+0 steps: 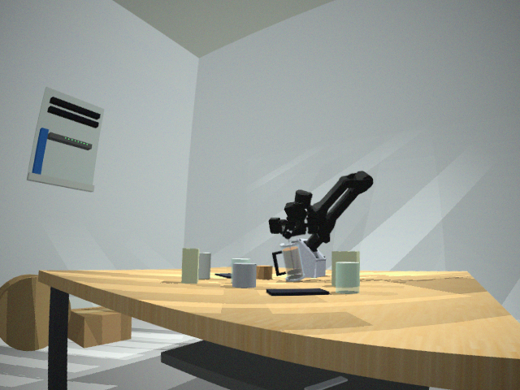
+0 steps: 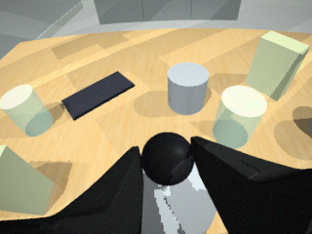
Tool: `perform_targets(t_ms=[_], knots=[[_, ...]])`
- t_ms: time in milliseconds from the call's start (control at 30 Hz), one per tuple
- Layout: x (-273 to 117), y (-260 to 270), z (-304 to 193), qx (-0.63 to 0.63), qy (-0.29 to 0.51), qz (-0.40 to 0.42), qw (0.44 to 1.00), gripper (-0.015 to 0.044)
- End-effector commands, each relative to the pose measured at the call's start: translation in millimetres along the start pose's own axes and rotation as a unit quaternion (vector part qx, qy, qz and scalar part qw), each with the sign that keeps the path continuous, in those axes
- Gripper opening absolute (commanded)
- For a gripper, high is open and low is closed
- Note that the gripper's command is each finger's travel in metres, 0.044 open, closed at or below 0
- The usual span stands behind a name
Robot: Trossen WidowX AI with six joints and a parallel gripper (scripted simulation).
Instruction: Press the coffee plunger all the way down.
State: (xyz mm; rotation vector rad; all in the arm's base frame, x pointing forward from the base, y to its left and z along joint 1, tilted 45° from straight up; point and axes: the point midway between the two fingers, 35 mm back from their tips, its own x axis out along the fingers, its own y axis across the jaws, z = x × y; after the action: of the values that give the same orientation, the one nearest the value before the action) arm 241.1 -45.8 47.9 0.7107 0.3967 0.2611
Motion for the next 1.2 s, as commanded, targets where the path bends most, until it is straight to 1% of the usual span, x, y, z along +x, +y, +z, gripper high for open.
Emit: perform_targets(t_ms=[0,333,733,767,867,967,1067,1100,1167], knots=[[1.6,0.0,-2.5,0.009,0.005,0.002,1.000,0.0117],[0.2,0.0,0.1,0.000,0.000,0.000,1.000,0.0117],[0.2,0.0,0.1,0.000,0.000,0.000,1.000,0.0432],[0.2,0.0,0.1,0.000,0.000,0.000,1.000,0.0440],[-0.1,-0.6,1.3,0.001,-0.002,-0.001,1.000,0.0440],[-0.5,-6.7,15.1,0.003,-0.016,-0.008,1.000,0.0440],[-6.7,-16.0,24.5,0.027,-0.035,-0.032,0.999,0.0440],[-8.1,-18.4,31.0,0.015,-0.044,-0.041,0.998,0.0440],[-9.2,-21.0,30.3,0.014,-0.038,-0.044,0.998,0.0440]])
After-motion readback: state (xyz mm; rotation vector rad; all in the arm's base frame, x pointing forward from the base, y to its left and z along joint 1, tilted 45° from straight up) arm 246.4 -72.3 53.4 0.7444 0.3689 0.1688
